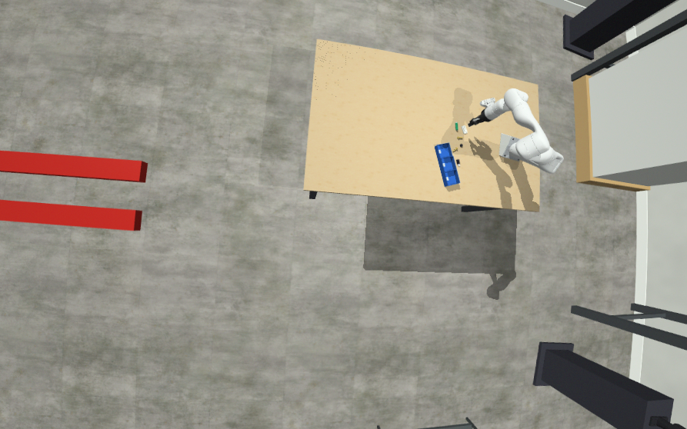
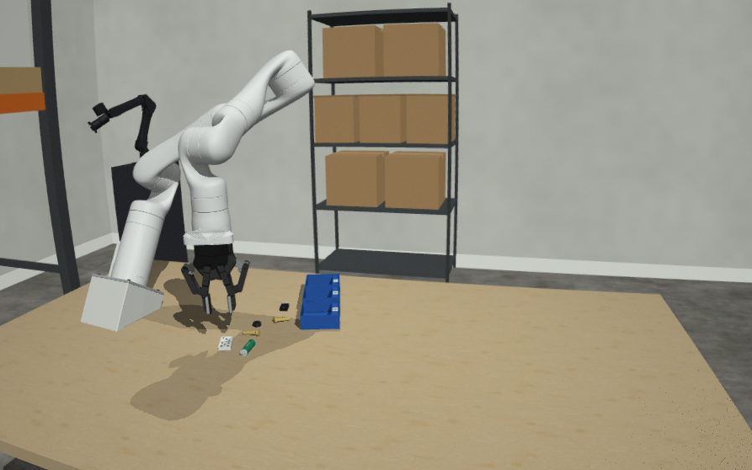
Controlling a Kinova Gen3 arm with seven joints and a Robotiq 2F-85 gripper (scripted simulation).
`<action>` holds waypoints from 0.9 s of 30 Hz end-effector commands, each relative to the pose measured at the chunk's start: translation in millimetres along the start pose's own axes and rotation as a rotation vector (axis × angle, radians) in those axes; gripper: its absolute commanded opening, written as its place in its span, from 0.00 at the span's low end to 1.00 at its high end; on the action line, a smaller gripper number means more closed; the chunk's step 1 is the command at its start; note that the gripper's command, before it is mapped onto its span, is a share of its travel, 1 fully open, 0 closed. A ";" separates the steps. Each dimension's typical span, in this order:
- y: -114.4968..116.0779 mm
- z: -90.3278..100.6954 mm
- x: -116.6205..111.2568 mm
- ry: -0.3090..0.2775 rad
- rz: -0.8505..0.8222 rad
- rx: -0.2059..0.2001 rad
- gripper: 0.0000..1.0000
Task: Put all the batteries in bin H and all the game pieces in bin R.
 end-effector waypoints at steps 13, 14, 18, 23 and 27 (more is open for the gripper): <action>-3.7 -1.5 0.8 0.004 -0.018 -0.003 0.41; -4.1 -1.5 1.0 0.004 -0.017 -0.003 0.41; -5.3 -1.4 1.3 0.005 -0.017 -0.003 0.41; -4.9 -1.3 1.3 0.005 -0.019 -0.003 0.41; -4.2 -1.5 1.8 0.000 -0.008 0.000 0.41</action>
Point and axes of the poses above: the point where the finger pads meet when closed, its own z axis back along the fingers, its own y axis across the jaws, x = y × z, the point moved 7 cm from there along z, back along the fingers, and after that the axes turned 15 degrees about z, right-handed, at the moved point
